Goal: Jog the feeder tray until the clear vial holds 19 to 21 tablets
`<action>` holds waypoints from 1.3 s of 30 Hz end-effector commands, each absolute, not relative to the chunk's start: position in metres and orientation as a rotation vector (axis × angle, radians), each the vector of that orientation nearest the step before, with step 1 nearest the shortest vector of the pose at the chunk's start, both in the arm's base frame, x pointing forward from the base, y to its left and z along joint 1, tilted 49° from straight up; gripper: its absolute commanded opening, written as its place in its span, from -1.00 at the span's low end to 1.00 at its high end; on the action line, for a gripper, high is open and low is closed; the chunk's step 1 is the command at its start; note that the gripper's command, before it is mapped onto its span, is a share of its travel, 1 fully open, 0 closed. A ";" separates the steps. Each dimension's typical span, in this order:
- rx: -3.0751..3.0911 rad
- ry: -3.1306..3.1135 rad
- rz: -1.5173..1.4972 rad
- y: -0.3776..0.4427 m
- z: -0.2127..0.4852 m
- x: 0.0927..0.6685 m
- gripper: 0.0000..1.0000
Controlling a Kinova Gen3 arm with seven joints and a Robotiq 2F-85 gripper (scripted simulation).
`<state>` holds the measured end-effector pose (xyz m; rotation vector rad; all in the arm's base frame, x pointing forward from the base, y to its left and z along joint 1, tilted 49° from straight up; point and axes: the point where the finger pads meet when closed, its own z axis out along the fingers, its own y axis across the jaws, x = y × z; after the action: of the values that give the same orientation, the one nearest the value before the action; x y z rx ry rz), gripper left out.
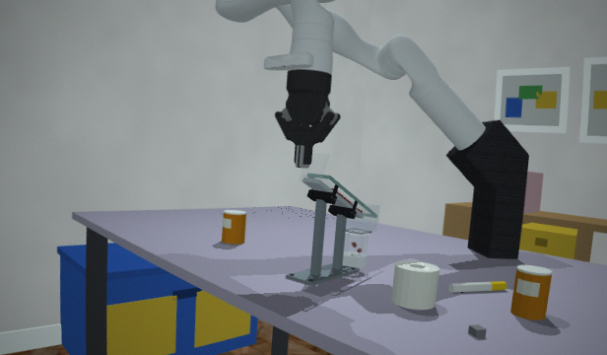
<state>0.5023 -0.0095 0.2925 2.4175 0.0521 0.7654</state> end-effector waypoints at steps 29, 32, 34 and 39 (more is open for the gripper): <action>2.420 0.052 0.771 -0.006 0.294 0.504 -1.00; 2.420 0.052 0.771 -0.006 0.294 0.504 -1.00; 2.420 0.052 0.771 -0.006 0.294 0.504 -1.00; 2.420 0.052 0.771 -0.009 0.290 0.501 -1.00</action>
<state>0.5029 -0.0072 0.2915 2.4217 0.0494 0.7723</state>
